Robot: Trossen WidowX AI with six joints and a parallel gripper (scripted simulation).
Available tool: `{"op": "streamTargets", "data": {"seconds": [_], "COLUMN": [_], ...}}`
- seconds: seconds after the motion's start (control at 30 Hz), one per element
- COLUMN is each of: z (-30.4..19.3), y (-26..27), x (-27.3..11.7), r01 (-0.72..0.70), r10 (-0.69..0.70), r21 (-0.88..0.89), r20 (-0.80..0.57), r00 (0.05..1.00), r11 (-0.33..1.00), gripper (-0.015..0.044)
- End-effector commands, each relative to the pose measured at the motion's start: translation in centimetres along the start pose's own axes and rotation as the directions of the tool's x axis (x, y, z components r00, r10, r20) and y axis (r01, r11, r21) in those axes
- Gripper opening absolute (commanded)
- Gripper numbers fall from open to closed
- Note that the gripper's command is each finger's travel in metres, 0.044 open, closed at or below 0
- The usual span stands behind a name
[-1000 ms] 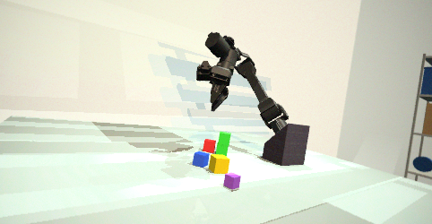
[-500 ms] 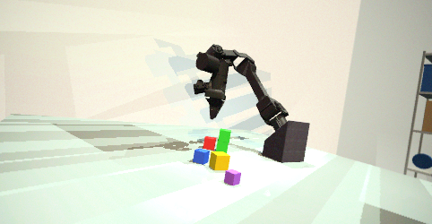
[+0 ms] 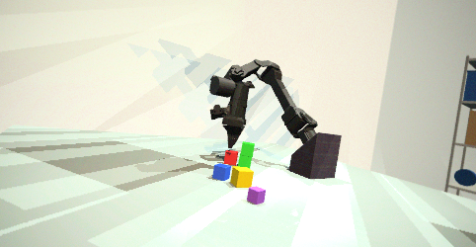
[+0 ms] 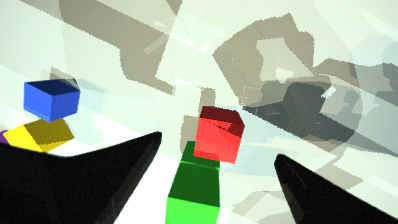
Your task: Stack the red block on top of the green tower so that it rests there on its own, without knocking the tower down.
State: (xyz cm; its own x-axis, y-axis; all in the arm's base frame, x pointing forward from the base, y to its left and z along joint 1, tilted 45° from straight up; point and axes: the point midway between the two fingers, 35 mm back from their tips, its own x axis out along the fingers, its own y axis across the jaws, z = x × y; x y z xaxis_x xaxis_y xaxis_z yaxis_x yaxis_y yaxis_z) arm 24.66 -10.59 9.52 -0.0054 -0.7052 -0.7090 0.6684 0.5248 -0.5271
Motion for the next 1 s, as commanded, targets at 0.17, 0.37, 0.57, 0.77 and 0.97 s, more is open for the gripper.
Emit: {"op": "streamTargets", "data": {"seconds": [0.17, 0.37, 0.57, 0.77, 0.97], "z": [0.0, 0.0, 0.0, 0.0, -0.1], "y": [0.0, 0.0, 0.0, -0.1, -0.1], "x": [1.1, 2.1, 3.1, 4.0, 4.7], "r01": [0.002, 0.002, 0.003, 0.004, 0.005], "r10": [-0.002, -0.002, -0.003, -0.004, -0.005], "r21": [-0.007, -0.007, -0.007, -0.007, -0.007], "r20": [0.002, 0.002, 0.002, 0.003, 0.004], "r00": [1.0, 1.0, 1.0, 1.0, 1.0], "r11": [1.0, 1.0, 1.0, 1.0, 1.0], "gripper": [0.044, 0.044, 0.044, 0.044, 0.044]}}
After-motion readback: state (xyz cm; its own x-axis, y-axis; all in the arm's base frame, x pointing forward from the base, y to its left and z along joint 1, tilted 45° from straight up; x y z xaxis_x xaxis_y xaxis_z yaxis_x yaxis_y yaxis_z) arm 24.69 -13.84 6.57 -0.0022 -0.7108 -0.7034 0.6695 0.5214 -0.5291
